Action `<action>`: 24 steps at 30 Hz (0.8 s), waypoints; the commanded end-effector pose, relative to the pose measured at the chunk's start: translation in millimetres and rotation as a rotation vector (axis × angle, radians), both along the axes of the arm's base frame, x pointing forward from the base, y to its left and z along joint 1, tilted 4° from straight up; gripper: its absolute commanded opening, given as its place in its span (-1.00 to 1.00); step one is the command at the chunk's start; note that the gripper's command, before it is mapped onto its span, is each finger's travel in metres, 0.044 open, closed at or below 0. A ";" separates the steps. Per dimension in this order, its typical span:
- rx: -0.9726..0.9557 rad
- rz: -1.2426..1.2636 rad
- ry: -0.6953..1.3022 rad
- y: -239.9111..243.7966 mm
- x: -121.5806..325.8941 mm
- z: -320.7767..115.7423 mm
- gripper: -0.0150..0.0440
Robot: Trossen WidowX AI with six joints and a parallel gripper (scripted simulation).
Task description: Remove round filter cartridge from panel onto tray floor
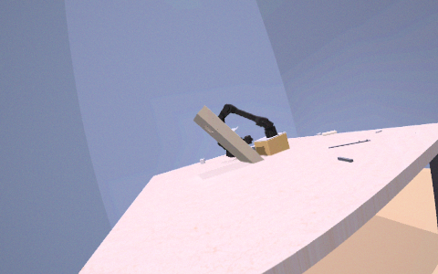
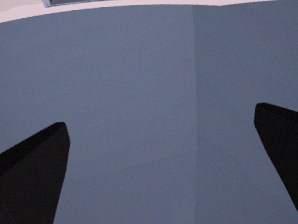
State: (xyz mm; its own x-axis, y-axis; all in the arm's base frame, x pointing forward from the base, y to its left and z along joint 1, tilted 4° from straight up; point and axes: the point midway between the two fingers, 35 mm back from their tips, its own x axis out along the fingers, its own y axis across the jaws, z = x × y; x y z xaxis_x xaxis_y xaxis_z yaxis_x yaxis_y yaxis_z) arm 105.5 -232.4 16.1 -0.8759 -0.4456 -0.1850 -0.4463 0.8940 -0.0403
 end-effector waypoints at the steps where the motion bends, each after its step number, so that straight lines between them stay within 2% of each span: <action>1: -0.002 -0.001 -0.004 0.2 0.4 0.3 0.78; 5: -0.046 -0.016 -0.112 5.4 9.4 8.3 0.42; 12: -0.143 -0.048 -0.520 25.3 45.4 34.3 -0.16; 24: -0.097 0.008 -1.298 74.0 120.7 100.3 -0.16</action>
State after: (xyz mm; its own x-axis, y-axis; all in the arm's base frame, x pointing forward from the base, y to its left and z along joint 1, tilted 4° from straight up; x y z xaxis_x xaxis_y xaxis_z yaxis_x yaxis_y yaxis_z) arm 209.3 -174.7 97.3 -0.2672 -0.5130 -0.8157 -0.0860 0.8558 -0.5101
